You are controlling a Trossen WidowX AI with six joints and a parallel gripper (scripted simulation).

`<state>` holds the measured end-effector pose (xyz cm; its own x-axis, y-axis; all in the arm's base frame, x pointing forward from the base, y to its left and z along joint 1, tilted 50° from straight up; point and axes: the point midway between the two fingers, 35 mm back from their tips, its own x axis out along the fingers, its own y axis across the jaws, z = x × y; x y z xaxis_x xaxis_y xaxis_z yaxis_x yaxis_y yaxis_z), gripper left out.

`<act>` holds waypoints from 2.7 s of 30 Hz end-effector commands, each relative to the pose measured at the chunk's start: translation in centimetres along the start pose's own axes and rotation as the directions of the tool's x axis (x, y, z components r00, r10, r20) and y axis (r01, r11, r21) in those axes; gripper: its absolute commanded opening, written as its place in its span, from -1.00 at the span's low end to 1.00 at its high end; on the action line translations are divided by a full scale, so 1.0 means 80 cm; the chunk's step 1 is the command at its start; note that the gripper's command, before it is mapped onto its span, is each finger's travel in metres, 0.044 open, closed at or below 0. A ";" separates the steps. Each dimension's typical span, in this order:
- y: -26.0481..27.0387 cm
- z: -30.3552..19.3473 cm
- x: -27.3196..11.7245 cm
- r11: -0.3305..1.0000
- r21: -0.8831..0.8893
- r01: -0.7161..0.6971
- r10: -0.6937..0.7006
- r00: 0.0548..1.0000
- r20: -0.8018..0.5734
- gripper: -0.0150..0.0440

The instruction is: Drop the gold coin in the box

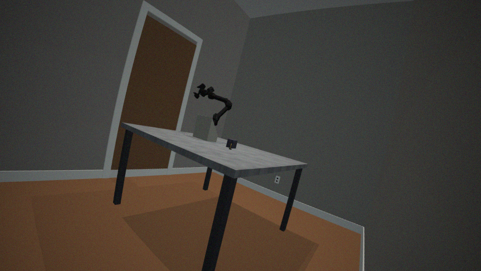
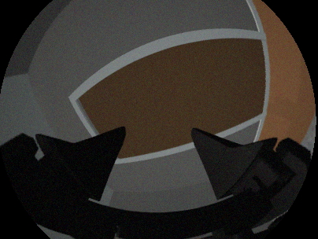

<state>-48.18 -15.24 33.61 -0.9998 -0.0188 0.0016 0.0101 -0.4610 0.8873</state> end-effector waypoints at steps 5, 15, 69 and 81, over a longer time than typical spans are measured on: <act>0.008 -0.063 -0.025 0.999 -0.040 -0.022 0.017 0.991 -0.135 0.42; 0.009 -0.225 -0.097 0.977 -0.204 -0.064 -0.035 0.893 -0.448 0.05; -0.313 -0.379 -0.964 0.334 0.281 -0.900 -0.885 -0.402 -0.236 0.05; -0.443 -0.184 -1.038 0.291 0.514 -0.807 -0.946 -0.163 0.281 0.05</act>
<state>33.91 -15.40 -4.60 0.2358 0.5818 -0.7784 0.8314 0.2940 0.4716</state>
